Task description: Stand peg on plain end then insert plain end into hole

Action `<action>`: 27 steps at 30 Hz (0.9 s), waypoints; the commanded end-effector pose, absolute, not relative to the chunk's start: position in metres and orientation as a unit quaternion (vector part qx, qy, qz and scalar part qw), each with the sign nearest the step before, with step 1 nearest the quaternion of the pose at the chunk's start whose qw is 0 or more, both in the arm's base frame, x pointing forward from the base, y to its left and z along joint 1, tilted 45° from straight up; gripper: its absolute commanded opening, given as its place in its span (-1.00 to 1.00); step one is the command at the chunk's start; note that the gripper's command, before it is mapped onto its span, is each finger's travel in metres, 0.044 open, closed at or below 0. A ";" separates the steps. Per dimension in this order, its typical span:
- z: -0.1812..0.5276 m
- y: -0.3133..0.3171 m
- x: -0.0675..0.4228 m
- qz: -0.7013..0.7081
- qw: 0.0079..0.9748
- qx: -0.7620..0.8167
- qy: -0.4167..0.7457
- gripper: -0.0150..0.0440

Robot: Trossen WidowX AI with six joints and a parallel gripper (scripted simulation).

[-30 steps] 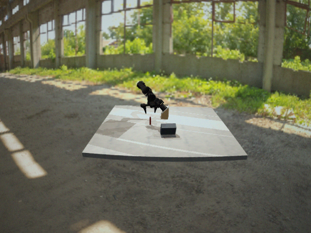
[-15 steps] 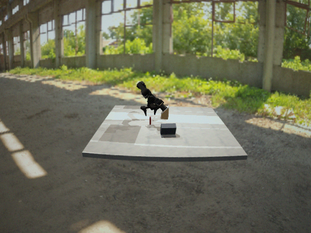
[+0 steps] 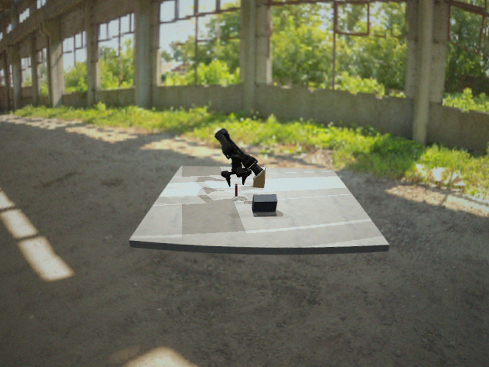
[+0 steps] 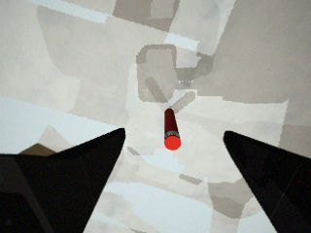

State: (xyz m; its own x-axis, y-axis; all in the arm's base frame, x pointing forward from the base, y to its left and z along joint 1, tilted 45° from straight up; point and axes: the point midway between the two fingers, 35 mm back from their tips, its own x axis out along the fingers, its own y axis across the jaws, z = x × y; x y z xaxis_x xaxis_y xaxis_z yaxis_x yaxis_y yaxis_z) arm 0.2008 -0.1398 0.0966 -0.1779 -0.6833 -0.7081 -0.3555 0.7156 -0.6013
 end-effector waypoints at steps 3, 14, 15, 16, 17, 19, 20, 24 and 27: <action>0.090 -0.146 0.197 -0.151 0.537 -0.347 0.754 1.00; 0.078 -0.159 0.193 -0.152 0.536 -0.348 0.754 1.00; 0.077 -0.160 0.192 -0.152 0.536 -0.348 0.754 1.00; 0.076 -0.161 0.192 -0.152 0.536 -0.348 0.754 1.00; 0.075 -0.162 0.191 -0.152 0.535 -0.348 0.754 1.00; 0.074 -0.162 0.191 -0.153 0.535 -0.348 0.754 1.00; 0.077 -0.161 0.193 -0.154 0.538 -0.346 0.753 0.91; 0.077 -0.161 0.193 -0.154 0.538 -0.346 0.753 0.56; 0.077 -0.161 0.193 -0.154 0.538 -0.346 0.753 0.29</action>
State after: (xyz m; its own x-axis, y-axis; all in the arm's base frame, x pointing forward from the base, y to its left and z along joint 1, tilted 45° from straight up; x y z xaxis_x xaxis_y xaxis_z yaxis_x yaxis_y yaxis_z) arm 0.1931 -0.1609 0.0766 -0.1793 -0.6880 -0.7032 -0.3589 0.7113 -0.6043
